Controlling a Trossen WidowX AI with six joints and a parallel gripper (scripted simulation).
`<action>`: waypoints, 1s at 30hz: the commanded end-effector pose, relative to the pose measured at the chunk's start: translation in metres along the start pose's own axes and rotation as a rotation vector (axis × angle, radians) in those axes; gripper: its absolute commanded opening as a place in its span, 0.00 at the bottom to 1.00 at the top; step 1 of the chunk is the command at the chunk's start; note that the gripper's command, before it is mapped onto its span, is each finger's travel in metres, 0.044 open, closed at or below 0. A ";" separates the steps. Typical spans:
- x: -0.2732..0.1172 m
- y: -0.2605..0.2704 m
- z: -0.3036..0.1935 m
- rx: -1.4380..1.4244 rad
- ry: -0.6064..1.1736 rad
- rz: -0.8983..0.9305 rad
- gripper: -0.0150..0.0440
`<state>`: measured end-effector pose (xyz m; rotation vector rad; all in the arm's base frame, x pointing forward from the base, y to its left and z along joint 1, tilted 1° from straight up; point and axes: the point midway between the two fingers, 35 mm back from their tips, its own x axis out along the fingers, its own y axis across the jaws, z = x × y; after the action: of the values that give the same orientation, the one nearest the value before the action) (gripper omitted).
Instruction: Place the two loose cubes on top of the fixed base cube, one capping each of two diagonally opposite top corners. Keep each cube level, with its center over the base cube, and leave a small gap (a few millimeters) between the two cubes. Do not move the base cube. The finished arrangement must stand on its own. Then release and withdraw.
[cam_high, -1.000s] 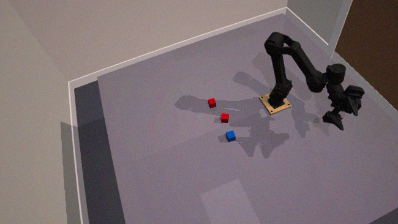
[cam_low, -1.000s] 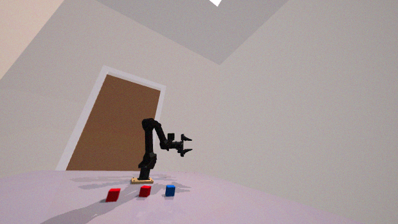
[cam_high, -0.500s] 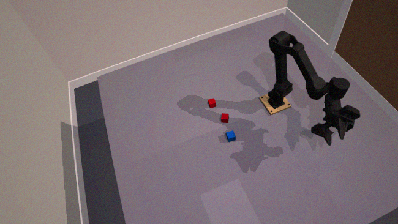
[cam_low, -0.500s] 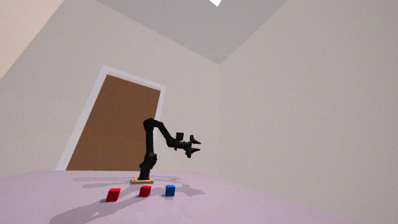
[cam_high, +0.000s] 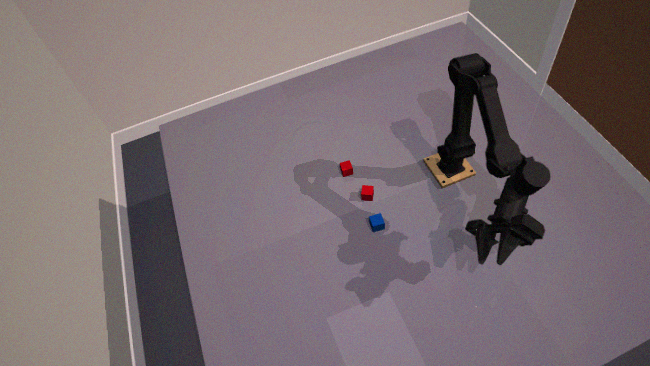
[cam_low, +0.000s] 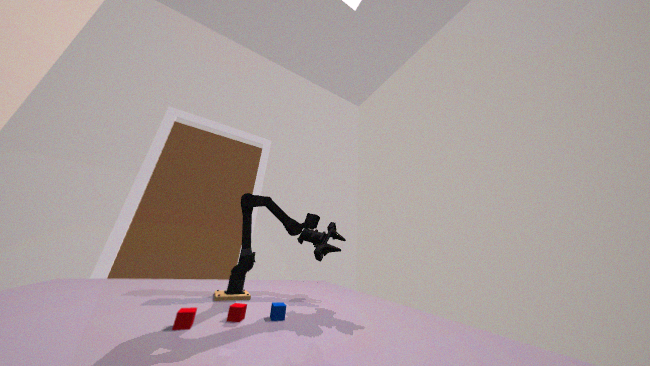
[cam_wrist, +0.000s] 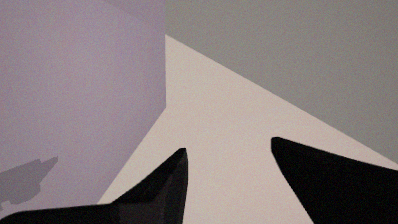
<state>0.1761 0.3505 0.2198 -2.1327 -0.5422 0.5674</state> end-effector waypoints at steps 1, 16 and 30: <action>0.020 0.015 -0.021 -0.005 0.022 0.077 0.70; 0.071 0.106 -0.125 0.022 0.100 0.461 0.70; 0.054 0.205 -0.223 0.180 0.140 0.825 0.70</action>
<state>0.3760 0.1519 0.1658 -2.1834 0.4138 0.8318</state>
